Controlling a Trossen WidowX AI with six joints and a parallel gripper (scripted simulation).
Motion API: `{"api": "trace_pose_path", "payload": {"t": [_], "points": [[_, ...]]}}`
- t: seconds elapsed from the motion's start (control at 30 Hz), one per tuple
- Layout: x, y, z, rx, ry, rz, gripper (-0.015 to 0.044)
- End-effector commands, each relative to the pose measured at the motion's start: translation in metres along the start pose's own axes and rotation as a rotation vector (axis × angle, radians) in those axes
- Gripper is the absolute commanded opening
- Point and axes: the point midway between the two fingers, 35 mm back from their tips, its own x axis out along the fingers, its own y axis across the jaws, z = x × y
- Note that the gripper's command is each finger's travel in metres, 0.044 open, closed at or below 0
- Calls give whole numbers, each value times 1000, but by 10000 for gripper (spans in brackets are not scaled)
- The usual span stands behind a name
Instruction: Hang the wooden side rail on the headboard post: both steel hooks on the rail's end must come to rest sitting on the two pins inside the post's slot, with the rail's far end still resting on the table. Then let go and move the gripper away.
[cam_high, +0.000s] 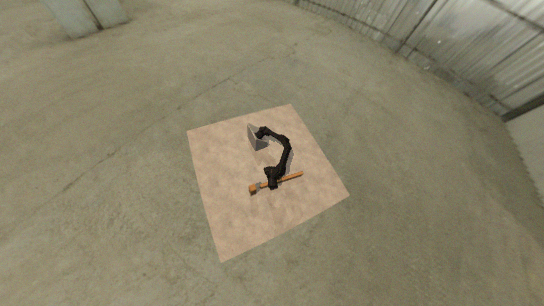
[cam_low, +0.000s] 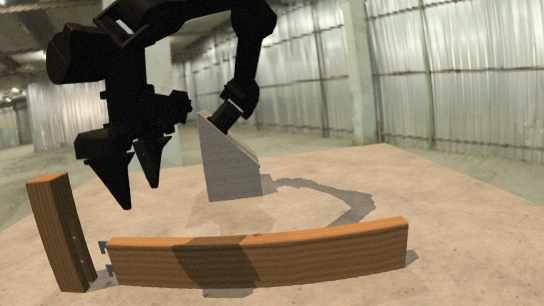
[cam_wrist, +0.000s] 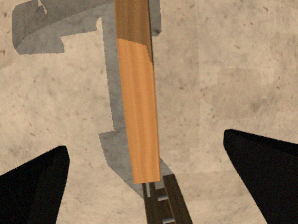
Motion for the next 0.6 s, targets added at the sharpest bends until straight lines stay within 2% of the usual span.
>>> {"api": "trace_pose_path", "payload": {"t": [0.0,0.33,0.57], "points": [[22,-1,1,-15,-7,0,440],[48,-1,2,-15,-9,1,440],[52,-1,2,-15,-8,1,440]]}}
